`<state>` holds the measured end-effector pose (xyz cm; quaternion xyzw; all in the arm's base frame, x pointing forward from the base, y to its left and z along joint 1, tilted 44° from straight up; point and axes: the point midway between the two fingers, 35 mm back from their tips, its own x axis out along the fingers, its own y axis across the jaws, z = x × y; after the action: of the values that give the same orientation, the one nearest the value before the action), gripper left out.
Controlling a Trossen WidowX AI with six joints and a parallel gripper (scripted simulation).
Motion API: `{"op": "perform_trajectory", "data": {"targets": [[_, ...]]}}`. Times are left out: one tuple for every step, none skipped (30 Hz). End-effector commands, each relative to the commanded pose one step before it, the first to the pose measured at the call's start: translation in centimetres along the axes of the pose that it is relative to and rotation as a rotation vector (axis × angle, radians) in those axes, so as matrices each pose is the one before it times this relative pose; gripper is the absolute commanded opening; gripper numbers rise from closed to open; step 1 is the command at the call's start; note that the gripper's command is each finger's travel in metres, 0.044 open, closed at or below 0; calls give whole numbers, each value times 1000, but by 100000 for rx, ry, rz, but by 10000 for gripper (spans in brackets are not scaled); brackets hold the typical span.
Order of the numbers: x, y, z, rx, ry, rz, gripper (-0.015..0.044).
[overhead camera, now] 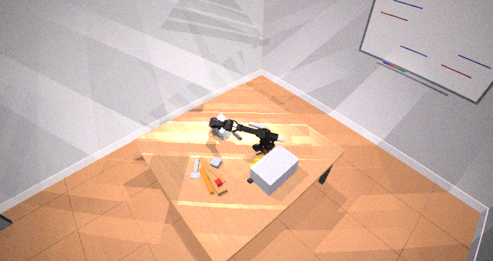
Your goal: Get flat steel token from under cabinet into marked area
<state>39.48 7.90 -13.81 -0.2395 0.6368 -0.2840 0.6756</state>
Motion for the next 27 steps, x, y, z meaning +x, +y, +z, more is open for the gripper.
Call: {"op": "perform_trajectory", "data": {"targets": [[79, -675, 9, 289, 309, -108, 0], [15, -118, -2, -2, 2, -9, 0], [16, -131, -3, -3, 2, -10, 0], [14, -120, -2, -2, 2, -9, 0], [13, -112, 0, -2, 2, -8, 0], [10, -108, -1, -2, 2, -8, 0], [8, -109, -1, -2, 2, -8, 0], [7, -109, -1, -2, 2, -8, 0], [5, -110, -2, -2, 2, -7, 0], [6, -114, -2, -2, 2, -8, 0], [5, -117, -1, -2, 2, -8, 0], [4, -115, -1, -2, 2, -8, 0], [3, -112, -1, -2, 2, -7, 0], [3, -113, -1, -2, 2, -7, 0], [2, -114, -1, -2, 2, -7, 0], [2, -112, -1, -2, 2, -7, 0], [3, -113, -1, -2, 2, -7, 0], [3, -114, 0, -2, 2, -7, 0], [2, -112, 0, -2, 2, -7, 0], [1, -107, 0, -2, 2, -7, 0], [0, -103, 0, -2, 2, -7, 0], [1, -101, 1, -2, 2, -6, 0], [2, -102, 1, -2, 2, -7, 0], [1, -103, 1, -2, 2, -7, 0], [1, -101, 0, -2, 2, -6, 0], [0, -99, 0, -2, 2, -6, 0], [1, -100, 0, -2, 2, -6, 0]]}}
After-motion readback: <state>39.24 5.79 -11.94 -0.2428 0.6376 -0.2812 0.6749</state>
